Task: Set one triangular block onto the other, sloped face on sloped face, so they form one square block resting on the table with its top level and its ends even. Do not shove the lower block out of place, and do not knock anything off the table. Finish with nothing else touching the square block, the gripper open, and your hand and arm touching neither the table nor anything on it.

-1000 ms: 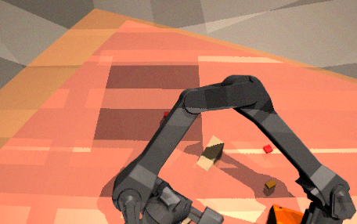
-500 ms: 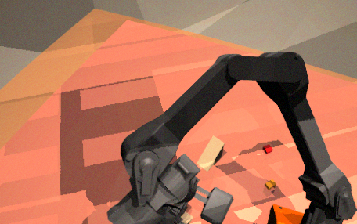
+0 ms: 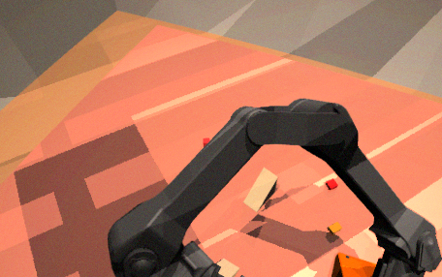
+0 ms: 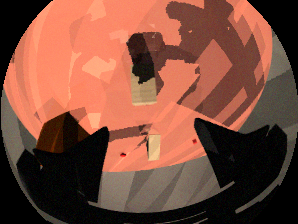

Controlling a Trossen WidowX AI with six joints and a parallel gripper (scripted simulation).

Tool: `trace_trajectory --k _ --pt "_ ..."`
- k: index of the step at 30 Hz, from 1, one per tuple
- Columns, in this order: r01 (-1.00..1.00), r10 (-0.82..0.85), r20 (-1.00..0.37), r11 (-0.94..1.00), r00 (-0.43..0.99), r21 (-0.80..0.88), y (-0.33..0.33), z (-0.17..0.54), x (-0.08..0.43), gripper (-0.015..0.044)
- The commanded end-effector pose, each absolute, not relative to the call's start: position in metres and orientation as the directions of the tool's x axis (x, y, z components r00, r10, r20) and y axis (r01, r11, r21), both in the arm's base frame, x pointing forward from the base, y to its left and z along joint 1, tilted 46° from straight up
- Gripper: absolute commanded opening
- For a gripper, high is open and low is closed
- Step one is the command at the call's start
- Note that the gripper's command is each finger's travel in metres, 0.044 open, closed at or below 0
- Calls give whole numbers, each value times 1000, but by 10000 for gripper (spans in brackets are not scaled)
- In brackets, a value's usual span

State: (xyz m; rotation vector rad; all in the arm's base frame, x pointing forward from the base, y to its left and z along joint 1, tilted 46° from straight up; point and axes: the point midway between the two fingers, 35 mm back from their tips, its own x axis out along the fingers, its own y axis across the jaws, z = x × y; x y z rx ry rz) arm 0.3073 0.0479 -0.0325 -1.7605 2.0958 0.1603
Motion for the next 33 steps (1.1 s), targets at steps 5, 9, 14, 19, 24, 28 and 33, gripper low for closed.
trace_trajectory --k 5,9,14,19,24,28,33 --pt "-960 -916 -374 222 -146 -170 42 -52 309 440" --pt "-955 -911 -380 240 -161 -173 10 -66 306 440" --pt "-948 -906 -382 264 -180 -178 -29 -80 296 440" --pt "-946 -906 -381 271 -187 -180 -39 -84 292 440" --pt "-946 -906 -381 271 -187 -180 -39 -84 292 440" --pt "-946 -906 -381 271 -187 -180 -39 -84 292 440" --pt "-946 -906 -381 271 -187 -180 -39 -84 292 440"
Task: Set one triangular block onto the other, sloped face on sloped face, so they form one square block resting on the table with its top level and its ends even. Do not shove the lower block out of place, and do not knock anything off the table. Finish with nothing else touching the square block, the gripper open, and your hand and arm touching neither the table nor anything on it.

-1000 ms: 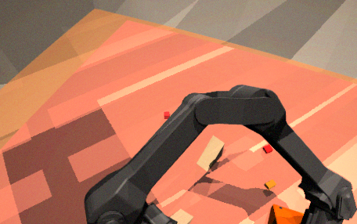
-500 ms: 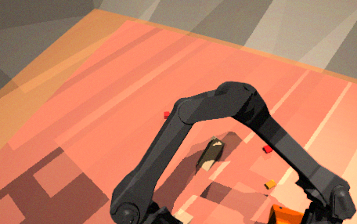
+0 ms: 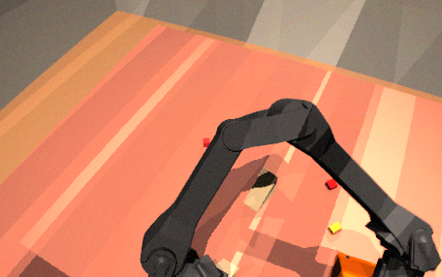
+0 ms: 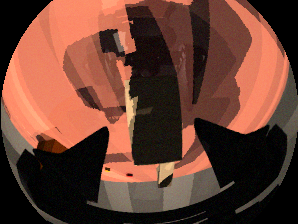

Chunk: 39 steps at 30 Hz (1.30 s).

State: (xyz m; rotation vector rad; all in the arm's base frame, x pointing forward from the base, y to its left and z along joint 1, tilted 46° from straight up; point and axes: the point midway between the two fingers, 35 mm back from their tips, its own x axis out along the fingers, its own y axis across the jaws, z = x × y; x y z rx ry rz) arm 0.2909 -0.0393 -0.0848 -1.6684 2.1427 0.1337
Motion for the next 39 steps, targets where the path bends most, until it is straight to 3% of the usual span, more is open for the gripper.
trace_trajectory --k 1,3,13,21,26,39 --pt "-946 -906 -381 271 -187 -180 -39 -84 292 440" --pt "-946 -906 -381 271 -187 -180 -39 -84 292 440" --pt "-945 -904 -381 275 -192 -178 -39 -85 291 177" --pt "-945 -904 -381 275 -192 -178 -39 -85 291 124" --pt "-946 -905 -381 273 -191 -174 -37 -83 292 0" --pt "-967 -909 -378 231 -176 -105 5 -44 298 0"
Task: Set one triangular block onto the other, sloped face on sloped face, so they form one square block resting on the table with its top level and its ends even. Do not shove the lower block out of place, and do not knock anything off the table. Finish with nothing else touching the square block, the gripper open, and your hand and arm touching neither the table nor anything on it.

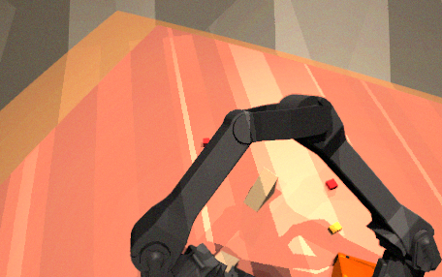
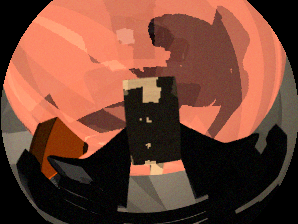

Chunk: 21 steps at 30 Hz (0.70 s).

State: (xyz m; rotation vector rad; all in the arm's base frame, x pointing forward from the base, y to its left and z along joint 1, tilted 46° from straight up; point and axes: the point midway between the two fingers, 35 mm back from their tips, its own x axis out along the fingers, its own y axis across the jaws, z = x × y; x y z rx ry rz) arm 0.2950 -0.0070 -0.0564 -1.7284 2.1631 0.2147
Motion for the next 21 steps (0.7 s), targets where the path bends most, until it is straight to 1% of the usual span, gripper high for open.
trace_trajectory --k 1,8,16,18,21 --pt "-969 -909 -377 228 -175 -99 8 -41 298 0" --pt "-977 -914 -370 205 -168 -62 31 -18 298 0" --pt "-977 -914 -369 203 -167 -59 33 -16 297 0" --pt "-981 -916 -364 192 -168 -30 31 -19 297 0" --pt "-985 -915 -365 159 -171 61 31 -19 297 0"
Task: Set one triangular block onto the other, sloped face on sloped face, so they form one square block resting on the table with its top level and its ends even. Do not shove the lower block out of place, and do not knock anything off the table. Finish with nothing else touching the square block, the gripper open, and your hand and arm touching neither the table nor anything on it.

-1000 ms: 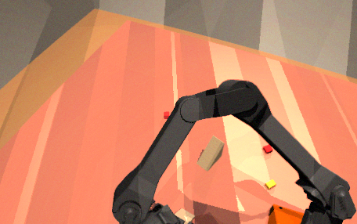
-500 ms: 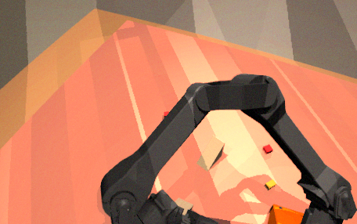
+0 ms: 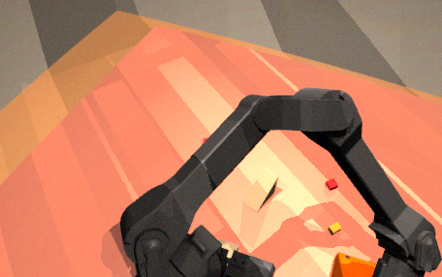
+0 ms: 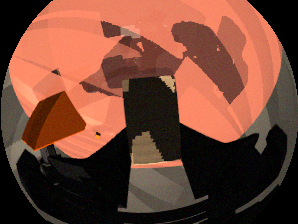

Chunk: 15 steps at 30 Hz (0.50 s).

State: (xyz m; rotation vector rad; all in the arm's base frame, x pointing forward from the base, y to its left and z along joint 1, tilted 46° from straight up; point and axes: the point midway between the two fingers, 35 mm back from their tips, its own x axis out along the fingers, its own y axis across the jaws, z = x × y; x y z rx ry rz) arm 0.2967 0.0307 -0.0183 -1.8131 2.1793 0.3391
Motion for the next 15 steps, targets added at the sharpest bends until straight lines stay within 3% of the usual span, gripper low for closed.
trace_trajectory --k 1,15 --pt "-985 -915 -366 147 -171 94 31 -19 297 0" --pt "-856 -910 -373 -40 -182 516 30 -18 297 0"
